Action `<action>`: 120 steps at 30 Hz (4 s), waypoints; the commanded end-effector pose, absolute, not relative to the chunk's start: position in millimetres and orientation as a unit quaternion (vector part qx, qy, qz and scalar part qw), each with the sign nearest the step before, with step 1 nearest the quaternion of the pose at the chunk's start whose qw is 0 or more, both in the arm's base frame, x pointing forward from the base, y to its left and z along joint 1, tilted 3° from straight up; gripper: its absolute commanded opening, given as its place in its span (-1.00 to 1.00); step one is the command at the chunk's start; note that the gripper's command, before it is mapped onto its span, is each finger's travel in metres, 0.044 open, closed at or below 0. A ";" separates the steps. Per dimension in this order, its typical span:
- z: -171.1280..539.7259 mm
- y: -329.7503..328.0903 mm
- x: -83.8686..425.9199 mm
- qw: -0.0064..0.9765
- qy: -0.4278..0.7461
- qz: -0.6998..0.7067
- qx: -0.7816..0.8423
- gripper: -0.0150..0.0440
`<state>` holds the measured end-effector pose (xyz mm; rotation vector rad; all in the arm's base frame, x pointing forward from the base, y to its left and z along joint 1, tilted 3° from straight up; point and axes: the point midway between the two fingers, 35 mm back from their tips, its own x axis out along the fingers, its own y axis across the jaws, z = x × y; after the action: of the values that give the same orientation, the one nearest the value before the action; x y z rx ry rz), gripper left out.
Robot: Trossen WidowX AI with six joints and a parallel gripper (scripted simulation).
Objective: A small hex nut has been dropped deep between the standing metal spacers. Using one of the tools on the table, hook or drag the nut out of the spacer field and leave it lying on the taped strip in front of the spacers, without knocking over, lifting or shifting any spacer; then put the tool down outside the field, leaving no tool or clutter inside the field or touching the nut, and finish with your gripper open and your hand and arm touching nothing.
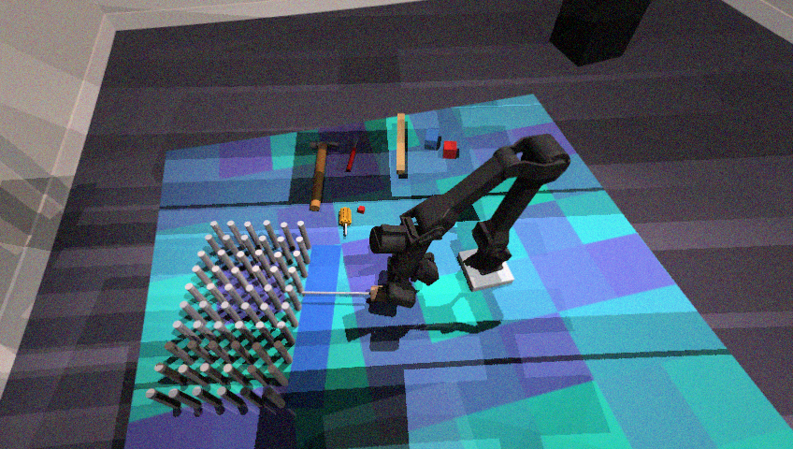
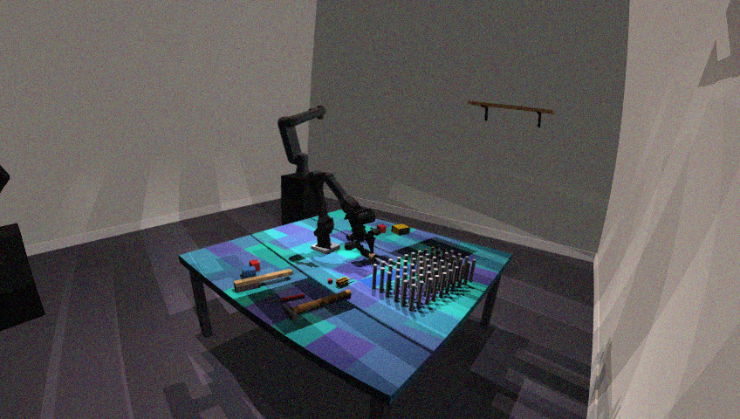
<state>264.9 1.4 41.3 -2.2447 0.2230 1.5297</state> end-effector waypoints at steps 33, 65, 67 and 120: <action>45.2 -6.2 289.6 0.206 0.076 0.545 -0.809 -0.49; 45.8 -13.5 308.6 0.206 0.077 0.544 -0.810 -0.49; 45.8 -14.0 309.8 0.206 0.077 0.544 -0.810 -0.49; 46.3 -26.8 342.3 0.205 0.077 0.543 -0.811 -0.49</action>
<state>336.9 -26.1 44.1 -2.2532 0.2236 1.5200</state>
